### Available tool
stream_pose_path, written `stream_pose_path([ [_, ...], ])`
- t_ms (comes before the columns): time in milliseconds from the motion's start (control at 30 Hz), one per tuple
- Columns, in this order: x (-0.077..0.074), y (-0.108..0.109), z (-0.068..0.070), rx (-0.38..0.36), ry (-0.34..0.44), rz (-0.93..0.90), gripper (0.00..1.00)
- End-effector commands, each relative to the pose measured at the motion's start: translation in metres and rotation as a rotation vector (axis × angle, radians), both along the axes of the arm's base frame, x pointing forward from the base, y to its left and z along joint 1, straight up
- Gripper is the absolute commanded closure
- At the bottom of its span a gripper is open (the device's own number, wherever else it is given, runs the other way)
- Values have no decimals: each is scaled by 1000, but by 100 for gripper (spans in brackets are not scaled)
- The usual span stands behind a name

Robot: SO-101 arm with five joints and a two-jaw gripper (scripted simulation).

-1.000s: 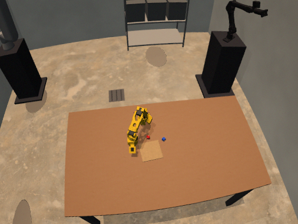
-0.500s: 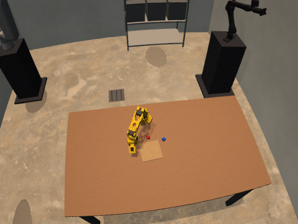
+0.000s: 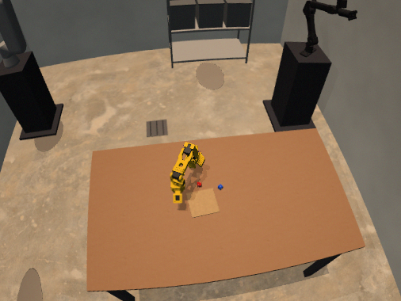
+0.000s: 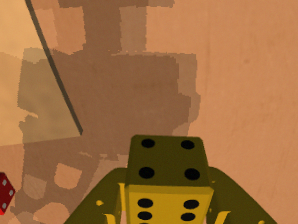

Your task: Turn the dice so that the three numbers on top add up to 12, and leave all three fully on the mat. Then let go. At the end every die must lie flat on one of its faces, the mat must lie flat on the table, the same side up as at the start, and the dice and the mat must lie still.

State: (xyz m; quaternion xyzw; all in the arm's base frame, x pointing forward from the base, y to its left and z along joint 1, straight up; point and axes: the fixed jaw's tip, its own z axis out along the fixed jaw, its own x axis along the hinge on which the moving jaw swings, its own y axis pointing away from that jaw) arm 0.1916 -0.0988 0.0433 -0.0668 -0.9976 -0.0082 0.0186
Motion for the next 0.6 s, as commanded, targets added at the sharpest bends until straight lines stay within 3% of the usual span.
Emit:
stream_pose_path([
  [0, 5, -5, 21, -34, -62, -2, 100],
  [367, 7, -3, 23, -34, -64, 9, 100],
  [567, 27, 14, 23, -39, -83, 112, 100],
])
